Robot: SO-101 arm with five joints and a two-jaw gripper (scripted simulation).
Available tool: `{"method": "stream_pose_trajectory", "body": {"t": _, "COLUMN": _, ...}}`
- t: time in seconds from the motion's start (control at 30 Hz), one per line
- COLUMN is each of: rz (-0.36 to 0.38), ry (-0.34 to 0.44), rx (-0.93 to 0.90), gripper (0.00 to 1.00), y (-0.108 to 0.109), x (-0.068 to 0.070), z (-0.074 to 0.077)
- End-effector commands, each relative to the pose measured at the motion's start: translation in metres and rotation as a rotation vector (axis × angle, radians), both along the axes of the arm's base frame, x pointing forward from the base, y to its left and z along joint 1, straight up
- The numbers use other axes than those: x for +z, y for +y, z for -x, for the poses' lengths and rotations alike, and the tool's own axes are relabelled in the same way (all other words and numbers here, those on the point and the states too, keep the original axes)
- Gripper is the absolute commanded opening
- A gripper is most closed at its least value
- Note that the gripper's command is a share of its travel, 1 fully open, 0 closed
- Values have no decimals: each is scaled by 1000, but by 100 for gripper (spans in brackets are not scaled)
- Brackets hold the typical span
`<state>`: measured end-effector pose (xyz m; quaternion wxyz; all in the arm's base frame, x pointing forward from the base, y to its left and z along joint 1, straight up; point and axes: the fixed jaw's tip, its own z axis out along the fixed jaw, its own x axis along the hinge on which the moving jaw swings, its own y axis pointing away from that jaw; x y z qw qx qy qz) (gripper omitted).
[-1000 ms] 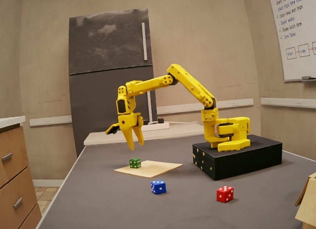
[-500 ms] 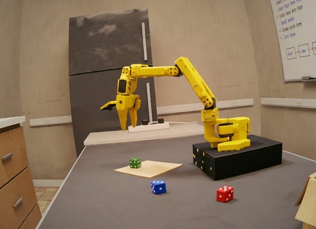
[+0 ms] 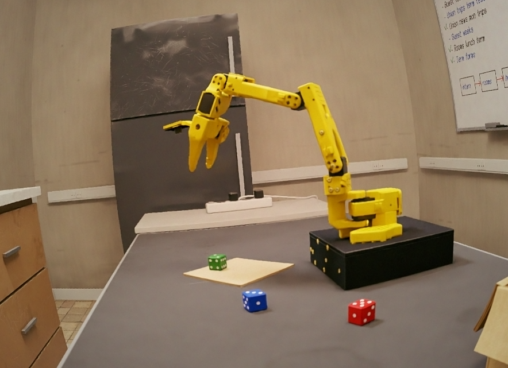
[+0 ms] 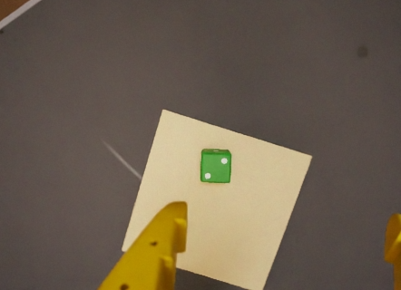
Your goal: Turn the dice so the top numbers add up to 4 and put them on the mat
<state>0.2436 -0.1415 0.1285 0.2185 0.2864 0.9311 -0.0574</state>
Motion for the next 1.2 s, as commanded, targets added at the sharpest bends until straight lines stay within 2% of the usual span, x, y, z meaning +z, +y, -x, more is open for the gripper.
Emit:
{"method": "stream_pose_trajectory", "body": {"t": 0.0, "rz": 18, "ry": -27, "rx": -2, "gripper": 31, "y": -1, "x": 9, "z": 1}}
{"method": "stream_pose_trajectory", "body": {"t": 0.3, "rz": 15, "ry": -29, "rx": 9, "gripper": 31, "y": 3, "x": 9, "z": -1}}
{"method": "stream_pose_trajectory", "body": {"t": 0.53, "rz": -2, "ry": -38, "rx": 62, "gripper": 31, "y": 25, "x": 8, "z": -13}}
{"method": "stream_pose_trajectory", "body": {"t": 0.6, "rz": -2, "ry": -38, "rx": 62, "gripper": 31, "y": 25, "x": 8, "z": -13}}
{"method": "stream_pose_trajectory", "body": {"t": 0.83, "rz": -38, "ry": -51, "rx": 169, "gripper": 31, "y": 72, "x": 5, "z": -29}}
{"method": "stream_pose_trajectory", "body": {"t": 1.1, "rz": -104, "ry": -58, "rx": 350, "gripper": 31, "y": 155, "x": 1, "z": -37}}
{"method": "stream_pose_trajectory", "body": {"t": 1.17, "rz": -104, "ry": -58, "rx": 350, "gripper": 31, "y": 155, "x": 1, "z": -37}}
